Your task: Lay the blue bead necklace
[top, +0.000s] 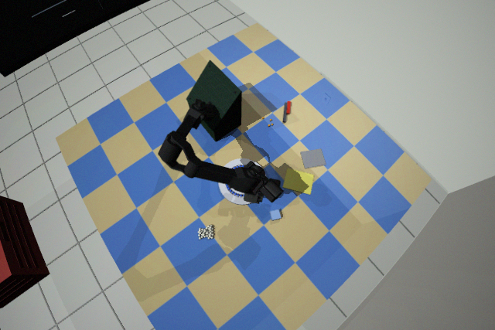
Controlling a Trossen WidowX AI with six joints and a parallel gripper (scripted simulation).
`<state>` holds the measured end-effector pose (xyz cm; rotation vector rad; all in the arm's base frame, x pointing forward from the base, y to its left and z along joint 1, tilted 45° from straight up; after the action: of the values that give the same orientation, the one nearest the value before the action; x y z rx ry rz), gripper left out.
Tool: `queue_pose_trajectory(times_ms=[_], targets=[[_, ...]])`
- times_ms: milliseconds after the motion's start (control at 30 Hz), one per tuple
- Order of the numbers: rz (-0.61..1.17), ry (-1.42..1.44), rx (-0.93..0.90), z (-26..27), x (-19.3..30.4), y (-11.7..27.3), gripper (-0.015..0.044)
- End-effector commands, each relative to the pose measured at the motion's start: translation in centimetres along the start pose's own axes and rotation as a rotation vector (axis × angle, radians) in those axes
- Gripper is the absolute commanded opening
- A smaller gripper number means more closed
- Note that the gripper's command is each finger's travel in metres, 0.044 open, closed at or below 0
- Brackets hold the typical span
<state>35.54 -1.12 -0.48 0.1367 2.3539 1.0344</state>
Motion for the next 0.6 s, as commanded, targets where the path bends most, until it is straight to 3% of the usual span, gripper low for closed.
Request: queue_pose_trajectory(times_ms=[0,167,567], targets=[[-0.004,0.008,0.002,-0.01,0.07,-0.30,0.0120],[0.001,0.000,0.001,-0.02,0.01,-0.12,0.0000],[0.001,0.000,0.001,-0.02,0.01,-0.12,0.0000]])
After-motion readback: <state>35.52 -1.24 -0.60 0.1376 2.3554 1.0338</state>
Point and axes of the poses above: the point midway between the two fingers, 35 mm back from their tips, its own y axis back along the fingers, its own z axis across the jaws, x = y × z, the point moved 3 cm from there along y, back along the fingers, and after that the axes turned 12 degrees about y, right-handed, at the moved point
